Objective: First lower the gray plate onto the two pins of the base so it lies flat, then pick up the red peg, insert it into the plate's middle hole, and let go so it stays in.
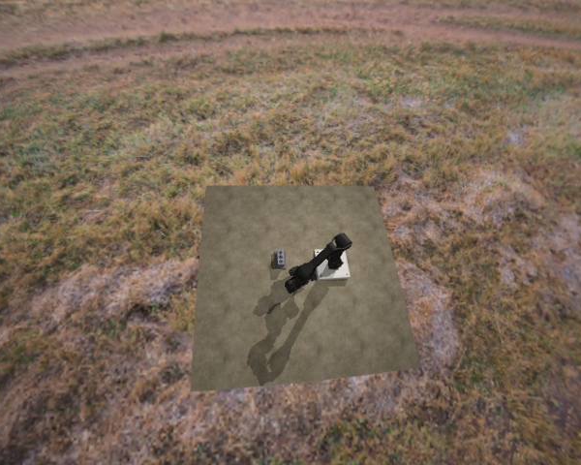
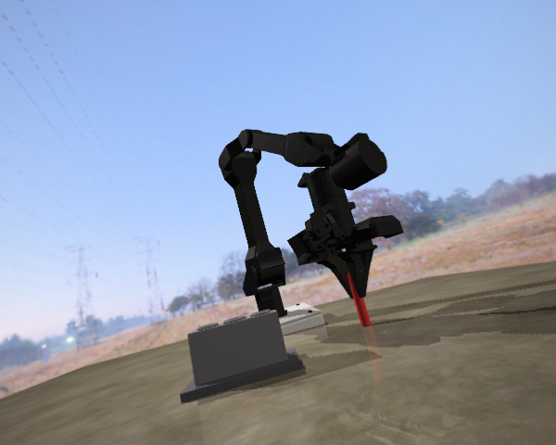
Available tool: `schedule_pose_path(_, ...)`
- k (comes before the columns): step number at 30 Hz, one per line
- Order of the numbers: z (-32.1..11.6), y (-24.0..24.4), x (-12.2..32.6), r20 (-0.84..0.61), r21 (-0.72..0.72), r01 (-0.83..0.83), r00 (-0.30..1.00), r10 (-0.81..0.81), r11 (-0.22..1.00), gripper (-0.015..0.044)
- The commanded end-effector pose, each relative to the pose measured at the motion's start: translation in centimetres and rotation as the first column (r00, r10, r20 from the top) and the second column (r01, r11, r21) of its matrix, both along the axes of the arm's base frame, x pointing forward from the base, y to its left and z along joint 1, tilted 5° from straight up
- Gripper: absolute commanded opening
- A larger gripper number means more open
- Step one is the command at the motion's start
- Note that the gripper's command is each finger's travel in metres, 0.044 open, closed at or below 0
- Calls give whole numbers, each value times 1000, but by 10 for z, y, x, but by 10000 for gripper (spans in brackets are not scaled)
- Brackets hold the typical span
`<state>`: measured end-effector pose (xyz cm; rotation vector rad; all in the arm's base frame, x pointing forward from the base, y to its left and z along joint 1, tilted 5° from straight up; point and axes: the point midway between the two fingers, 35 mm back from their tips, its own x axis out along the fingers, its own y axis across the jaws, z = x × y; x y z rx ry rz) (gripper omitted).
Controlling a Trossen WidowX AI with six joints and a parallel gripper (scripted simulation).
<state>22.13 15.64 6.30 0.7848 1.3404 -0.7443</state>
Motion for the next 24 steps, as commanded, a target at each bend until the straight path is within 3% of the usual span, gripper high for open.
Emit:
schedule_pose_path(1, 3, 0, 1, 3, -3, -3, 1000, 3, 1000, 0)
schedule_pose_path(24, 74, 7, 0, 3, -2, -3, 1000, 3, 1000, 0)
